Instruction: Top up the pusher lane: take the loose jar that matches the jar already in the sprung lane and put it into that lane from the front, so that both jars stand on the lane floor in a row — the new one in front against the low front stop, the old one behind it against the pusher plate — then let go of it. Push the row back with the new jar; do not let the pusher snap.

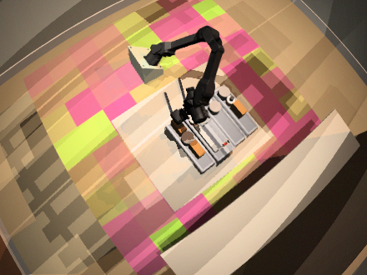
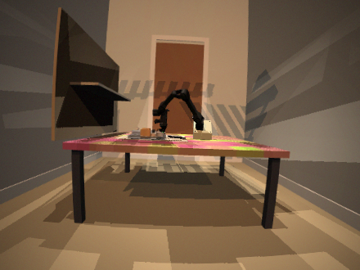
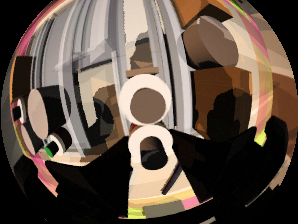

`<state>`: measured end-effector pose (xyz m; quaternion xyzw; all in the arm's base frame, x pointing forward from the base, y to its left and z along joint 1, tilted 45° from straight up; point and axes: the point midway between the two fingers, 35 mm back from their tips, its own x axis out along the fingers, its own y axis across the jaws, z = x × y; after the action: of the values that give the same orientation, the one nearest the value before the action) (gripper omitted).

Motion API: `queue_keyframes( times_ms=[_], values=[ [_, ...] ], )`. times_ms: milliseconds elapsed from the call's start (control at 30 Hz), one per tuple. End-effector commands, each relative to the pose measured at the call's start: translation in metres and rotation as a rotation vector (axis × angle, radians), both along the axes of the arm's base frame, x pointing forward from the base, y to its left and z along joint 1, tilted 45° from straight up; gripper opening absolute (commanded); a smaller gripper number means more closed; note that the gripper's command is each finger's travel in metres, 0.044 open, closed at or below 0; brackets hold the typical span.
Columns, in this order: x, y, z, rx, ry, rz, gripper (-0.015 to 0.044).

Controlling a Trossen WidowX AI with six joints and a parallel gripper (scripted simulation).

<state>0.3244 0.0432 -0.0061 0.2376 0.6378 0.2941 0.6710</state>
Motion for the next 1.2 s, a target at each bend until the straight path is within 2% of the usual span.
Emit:
queue_keyframes(
  times_ms=[0,267,867,1167],
  values=[
    [0.0,0.0,0.0,0.002,-0.006,0.004,0.0079],
    [0.0,0.0,0.0,0.002,-0.006,0.004,0.028],
    [-0.001,-0.014,0.014,0.001,-0.005,0.004,0.028],
    [-0.025,-0.018,0.012,0.0,-0.004,0.004,0.028]
  ],
)
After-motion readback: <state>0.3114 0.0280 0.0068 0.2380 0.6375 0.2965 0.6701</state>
